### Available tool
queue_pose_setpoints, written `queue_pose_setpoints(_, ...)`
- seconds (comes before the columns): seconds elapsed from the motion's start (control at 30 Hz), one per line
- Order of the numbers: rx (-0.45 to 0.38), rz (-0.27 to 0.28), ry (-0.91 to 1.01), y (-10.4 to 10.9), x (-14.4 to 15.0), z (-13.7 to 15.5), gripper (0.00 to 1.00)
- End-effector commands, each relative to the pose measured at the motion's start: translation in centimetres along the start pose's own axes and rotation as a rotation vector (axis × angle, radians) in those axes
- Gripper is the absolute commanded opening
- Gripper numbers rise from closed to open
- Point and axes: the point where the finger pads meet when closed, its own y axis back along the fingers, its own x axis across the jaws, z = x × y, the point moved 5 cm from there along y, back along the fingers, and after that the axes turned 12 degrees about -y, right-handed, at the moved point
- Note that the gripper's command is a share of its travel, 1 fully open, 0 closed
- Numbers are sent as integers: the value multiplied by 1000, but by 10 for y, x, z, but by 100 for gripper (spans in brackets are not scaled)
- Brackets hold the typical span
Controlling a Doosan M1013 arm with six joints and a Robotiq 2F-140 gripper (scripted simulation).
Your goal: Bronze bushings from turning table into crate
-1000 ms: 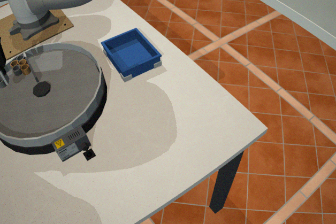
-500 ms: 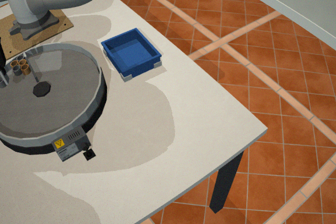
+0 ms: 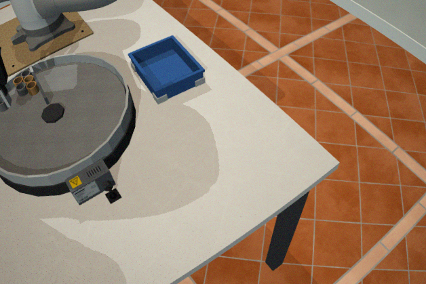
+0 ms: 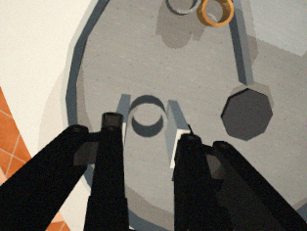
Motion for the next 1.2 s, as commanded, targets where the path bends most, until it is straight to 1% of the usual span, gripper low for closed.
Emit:
queue_pose_setpoints(0.0, 0, 0, 0, 0, 0, 0, 0)
queue_pose_setpoints(0.1, 0, 0, 0, 0, 8, -1, 0)
queue_pose_setpoints(0.17, 0, 0, 0, 0, 22, -4, 0)
queue_pose_setpoints(0.4, 0, 0, 0, 0, 97, -16, 0)
queue_pose_setpoints(0.47, 0, 0, 0, 0, 97, -16, 0)
queue_pose_setpoints(0.57, 0, 0, 0, 0, 116, -19, 0)
queue_pose_setpoints(0.63, 0, 0, 0, 0, 120, -20, 0)
queue_pose_setpoints(1.17, 0, 0, 0, 0, 120, -20, 0)
